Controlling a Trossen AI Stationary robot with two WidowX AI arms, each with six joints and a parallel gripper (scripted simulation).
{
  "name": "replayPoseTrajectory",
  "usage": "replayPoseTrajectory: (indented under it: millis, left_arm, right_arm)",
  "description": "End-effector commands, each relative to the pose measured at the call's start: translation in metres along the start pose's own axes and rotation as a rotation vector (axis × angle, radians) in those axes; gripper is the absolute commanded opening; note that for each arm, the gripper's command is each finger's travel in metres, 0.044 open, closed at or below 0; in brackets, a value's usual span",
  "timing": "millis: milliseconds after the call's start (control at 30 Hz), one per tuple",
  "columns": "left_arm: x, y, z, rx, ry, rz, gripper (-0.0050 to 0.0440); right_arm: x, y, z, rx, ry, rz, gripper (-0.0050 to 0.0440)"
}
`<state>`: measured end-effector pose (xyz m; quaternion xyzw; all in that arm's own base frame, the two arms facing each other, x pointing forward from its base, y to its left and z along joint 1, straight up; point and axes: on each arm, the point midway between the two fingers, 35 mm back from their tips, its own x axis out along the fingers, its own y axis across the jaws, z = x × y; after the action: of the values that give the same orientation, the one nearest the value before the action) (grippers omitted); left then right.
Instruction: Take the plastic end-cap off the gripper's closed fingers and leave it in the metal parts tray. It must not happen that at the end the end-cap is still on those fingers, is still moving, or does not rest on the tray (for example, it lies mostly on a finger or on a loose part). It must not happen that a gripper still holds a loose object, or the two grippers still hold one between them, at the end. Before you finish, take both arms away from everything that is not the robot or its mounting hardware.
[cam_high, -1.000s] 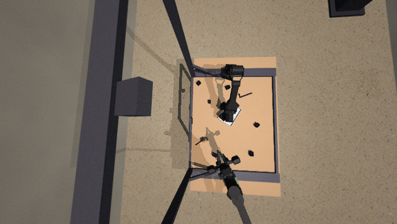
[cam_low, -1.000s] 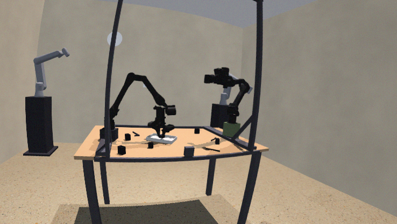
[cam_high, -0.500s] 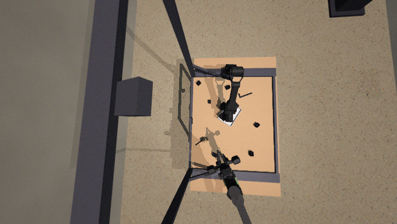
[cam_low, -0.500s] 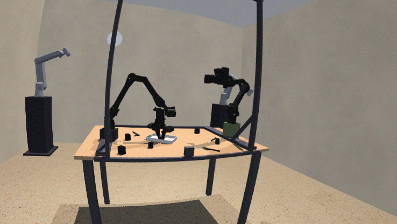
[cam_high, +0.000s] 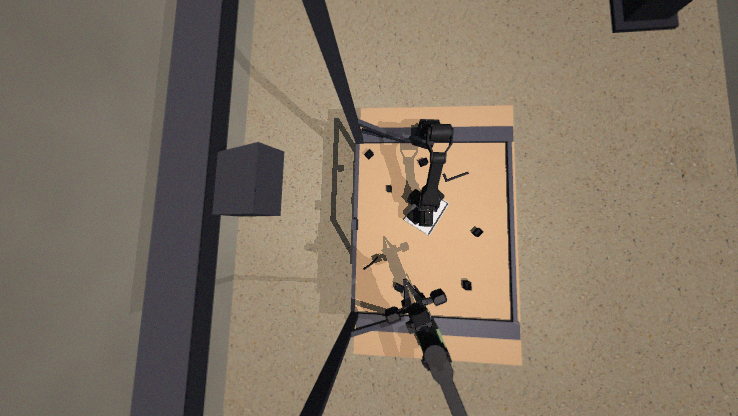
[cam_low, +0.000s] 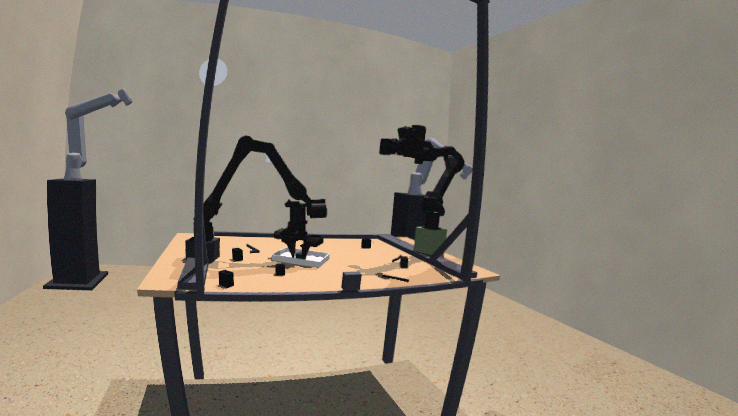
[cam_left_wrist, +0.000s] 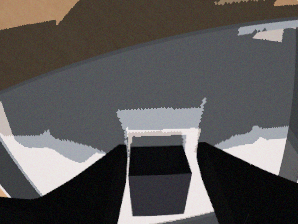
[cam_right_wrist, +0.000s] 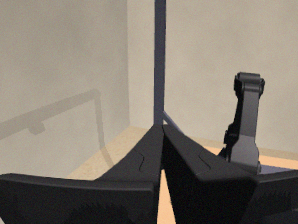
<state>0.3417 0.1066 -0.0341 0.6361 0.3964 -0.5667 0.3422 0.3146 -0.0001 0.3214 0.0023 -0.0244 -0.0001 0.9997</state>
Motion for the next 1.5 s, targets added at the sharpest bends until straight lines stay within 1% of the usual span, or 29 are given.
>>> replayPoseTrajectory:
  millis: [0, 267, 467, 733, 767, 900, 1067, 1100, 1167, 1200, 1233, 1267, 1367, 1467]
  left_arm:
    - [-0.006, 0.003, -0.003, -0.001, 0.014, 0.015, 0.0199]
    - [-0.006, 0.003, -0.003, -0.001, 0.014, 0.015, 0.0199]
    - [-0.019, 0.004, -0.005, -0.003, 0.019, 0.021, 0.0199]
    - [-0.017, 0.004, -0.005, -0.003, 0.019, 0.021, 0.0199]
    - [-0.029, 0.004, -0.005, -0.004, 0.019, 0.021, 0.0199]
    - [-0.049, 0.007, -0.008, -0.005, 0.022, 0.024, 0.0199]
    - [-0.068, 0.006, -0.006, -0.007, 0.025, 0.026, 0.0199]
    - [-0.064, 0.006, -0.006, -0.006, 0.024, 0.025, 0.0199]
    - [-0.064, 0.006, -0.006, -0.006, 0.024, 0.025, 0.0199]
    - [-0.074, 0.004, -0.005, -0.007, 0.024, 0.026, 0.0199]
    - [-0.078, 0.005, -0.005, -0.007, 0.024, 0.025, 0.0199]
    - [-0.072, 0.005, -0.006, -0.007, 0.026, 0.027, 0.0199]
    - [-0.071, 0.005, -0.006, -0.007, 0.025, 0.026, 0.0199]
    - [-0.082, 0.01, -0.006, -0.088, 0.056, 0.078, 0.0199]
  right_arm:
    - [-0.001, -0.001, 0.006, -0.002, -0.015, -0.004, 0.0]
    - [-0.001, -0.001, 0.006, -0.002, -0.015, -0.004, 0.0]
    - [-0.001, -0.001, 0.006, -0.002, -0.015, -0.004, 0.0]
    - [-0.001, -0.001, 0.006, -0.002, -0.015, -0.004, 0.0]
    - [-0.001, -0.001, 0.006, -0.002, -0.015, -0.004, 0.0]
    - [-0.001, -0.001, 0.006, -0.002, -0.015, -0.004, 0.0]
    - [-0.001, -0.001, 0.006, -0.002, -0.015, -0.004, 0.0]
    - [-0.001, -0.001, 0.006, -0.002, -0.015, -0.004, 0.0]
    - [-0.001, -0.001, 0.006, -0.002, -0.015, -0.004, 0.0]
    - [-0.001, -0.001, 0.006, -0.002, -0.015, -0.004, 0.0]
    - [-0.001, -0.001, 0.006, -0.002, -0.015, -0.004, 0.0]
    - [-0.001, -0.001, 0.006, -0.002, -0.015, -0.004, 0.0]
    - [-0.001, -0.001, 0.006, -0.002, -0.015, -0.004, 0.0]
    - [-0.001, -0.001, 0.006, -0.002, -0.015, -0.004, 0.0]
